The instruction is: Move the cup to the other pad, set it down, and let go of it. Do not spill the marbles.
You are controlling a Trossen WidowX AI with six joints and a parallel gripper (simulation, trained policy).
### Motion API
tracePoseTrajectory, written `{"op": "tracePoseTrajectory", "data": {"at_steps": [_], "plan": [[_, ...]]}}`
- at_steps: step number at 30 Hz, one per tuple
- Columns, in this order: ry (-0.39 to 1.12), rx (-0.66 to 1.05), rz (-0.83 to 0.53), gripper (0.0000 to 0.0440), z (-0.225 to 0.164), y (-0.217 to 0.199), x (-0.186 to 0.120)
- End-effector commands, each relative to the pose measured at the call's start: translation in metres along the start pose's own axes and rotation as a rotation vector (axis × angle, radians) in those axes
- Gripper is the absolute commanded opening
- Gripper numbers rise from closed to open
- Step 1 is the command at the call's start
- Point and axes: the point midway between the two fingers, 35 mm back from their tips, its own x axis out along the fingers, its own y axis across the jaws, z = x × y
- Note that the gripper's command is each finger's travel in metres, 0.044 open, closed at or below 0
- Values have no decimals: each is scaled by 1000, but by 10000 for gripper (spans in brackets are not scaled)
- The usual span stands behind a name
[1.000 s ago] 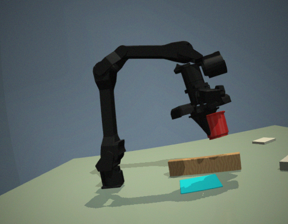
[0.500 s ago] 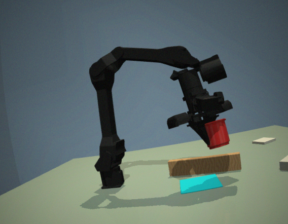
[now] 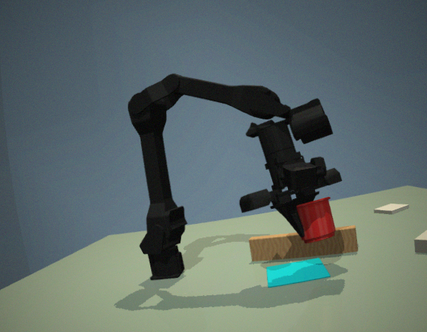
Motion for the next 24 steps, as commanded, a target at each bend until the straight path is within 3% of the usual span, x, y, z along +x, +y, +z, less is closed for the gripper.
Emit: {"op": "tracePoseTrajectory", "data": {"at_steps": [1,14,17,21,24], "plan": [[-3,6,-7,3,-2,-8,7],[15,38,-44,24,-16,-35,33],[8,50,-36,60,-15,-37,36],[-14,72,1,152,-9,-36,33],[-21,78,26,160,-9,-35,29]]}}
